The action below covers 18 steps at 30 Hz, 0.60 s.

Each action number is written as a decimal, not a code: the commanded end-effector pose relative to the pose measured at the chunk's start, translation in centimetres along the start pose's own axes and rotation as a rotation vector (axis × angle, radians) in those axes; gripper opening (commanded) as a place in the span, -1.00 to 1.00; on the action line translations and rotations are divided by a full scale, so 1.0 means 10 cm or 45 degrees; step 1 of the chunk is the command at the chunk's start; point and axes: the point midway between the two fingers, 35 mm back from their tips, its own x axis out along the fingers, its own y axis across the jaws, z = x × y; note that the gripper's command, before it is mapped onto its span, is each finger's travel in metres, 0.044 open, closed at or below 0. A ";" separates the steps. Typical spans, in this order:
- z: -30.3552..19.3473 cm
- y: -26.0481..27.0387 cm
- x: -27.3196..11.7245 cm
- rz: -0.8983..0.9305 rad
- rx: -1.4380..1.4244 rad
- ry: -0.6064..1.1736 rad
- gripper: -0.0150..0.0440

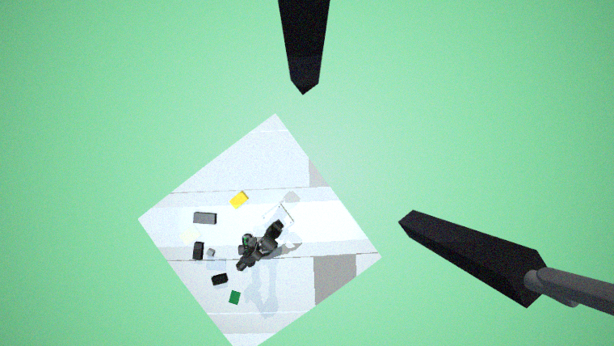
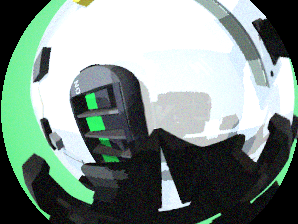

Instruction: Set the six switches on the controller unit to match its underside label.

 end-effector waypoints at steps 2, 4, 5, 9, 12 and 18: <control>-0.01 0.04 0.00 0.007 -0.002 0.005 -0.49; -0.02 0.05 0.00 0.007 -0.002 0.005 -0.49; -0.02 0.06 0.00 0.007 -0.002 0.005 -0.49; -0.02 0.11 0.00 0.008 -0.002 0.005 -0.49; -0.03 0.15 0.01 0.008 -0.002 0.005 -0.49; -0.03 0.22 0.02 0.009 -0.002 0.005 -0.49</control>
